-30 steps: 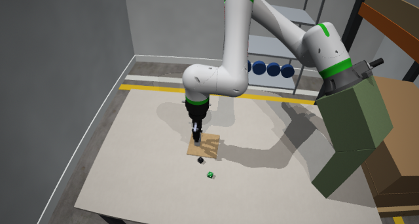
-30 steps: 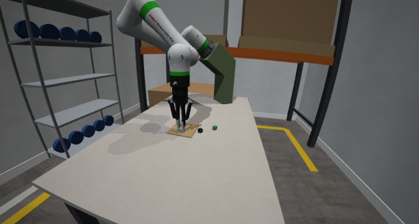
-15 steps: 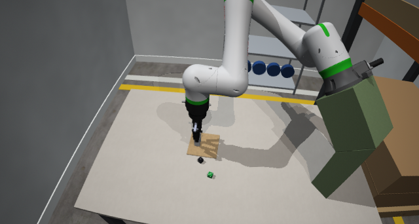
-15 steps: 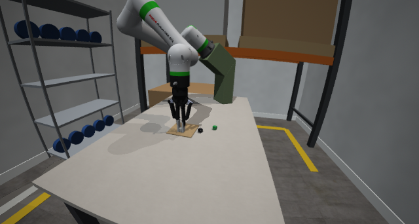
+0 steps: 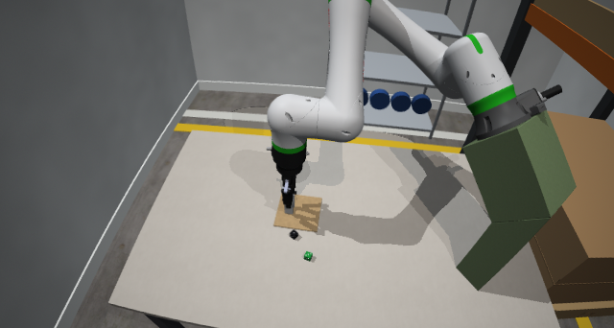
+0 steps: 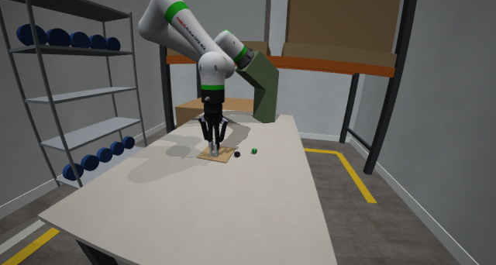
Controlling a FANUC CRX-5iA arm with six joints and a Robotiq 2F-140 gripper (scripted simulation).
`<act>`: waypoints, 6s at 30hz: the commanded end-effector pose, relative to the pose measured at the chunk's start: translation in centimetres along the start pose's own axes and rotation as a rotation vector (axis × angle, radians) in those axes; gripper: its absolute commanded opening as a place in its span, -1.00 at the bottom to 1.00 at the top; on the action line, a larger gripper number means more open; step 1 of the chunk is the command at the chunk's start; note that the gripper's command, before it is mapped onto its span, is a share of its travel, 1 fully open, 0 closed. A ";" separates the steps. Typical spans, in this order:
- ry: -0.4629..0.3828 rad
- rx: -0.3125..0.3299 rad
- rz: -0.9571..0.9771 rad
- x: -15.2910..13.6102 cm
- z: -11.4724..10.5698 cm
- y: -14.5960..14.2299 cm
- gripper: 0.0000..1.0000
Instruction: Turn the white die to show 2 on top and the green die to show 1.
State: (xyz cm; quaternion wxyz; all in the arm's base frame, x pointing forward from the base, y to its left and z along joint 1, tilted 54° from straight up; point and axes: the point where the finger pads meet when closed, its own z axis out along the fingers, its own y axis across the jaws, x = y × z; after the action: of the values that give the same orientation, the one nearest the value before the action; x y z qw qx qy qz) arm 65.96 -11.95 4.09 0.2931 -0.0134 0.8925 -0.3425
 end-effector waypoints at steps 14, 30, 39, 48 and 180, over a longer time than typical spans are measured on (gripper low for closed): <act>0.000 0.000 0.000 0.0 0.0 0.0 -0.72; 0.000 0.000 0.000 0.0 0.0 0.0 -0.57; 0.000 0.000 0.000 0.0 -0.4 0.0 -0.57; 0.000 0.000 0.000 0.0 -4.1 0.0 -0.57; 0.004 -0.002 2.364 5.6 -7.8 12.0 1.00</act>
State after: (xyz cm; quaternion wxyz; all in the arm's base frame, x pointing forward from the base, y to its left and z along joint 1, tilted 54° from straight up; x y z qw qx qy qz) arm 59.44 0.35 -1.10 0.4284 0.8032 0.3992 0.1090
